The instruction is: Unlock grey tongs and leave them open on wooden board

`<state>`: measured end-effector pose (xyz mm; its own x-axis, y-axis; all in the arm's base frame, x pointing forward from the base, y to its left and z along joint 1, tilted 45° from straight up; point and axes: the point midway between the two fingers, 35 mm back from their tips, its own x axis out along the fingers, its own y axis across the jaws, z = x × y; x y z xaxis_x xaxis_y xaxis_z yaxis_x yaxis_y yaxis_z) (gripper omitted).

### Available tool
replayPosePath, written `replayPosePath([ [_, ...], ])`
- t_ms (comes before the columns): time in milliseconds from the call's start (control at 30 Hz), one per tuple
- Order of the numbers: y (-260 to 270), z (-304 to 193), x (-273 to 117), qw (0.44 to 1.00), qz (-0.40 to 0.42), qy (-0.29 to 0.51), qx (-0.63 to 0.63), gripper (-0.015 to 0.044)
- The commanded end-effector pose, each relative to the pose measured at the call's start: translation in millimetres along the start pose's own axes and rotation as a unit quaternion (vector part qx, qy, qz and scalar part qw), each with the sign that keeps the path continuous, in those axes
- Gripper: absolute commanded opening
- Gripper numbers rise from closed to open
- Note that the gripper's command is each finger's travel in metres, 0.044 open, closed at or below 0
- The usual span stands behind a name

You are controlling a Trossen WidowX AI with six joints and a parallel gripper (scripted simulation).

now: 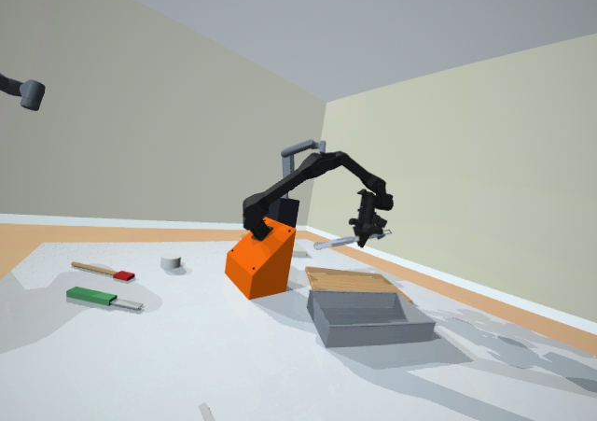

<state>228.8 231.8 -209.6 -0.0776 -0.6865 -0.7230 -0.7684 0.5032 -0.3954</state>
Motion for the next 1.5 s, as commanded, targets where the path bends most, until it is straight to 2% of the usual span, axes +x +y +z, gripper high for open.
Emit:
replayPosePath([
  [0, 0, 0, 1, 1.000, 0.002, 0.001, 0.002, -0.0150],
  [1467, -1, 4, 73, 1.000, 0.009, -0.009, -0.005, -0.0150],
])
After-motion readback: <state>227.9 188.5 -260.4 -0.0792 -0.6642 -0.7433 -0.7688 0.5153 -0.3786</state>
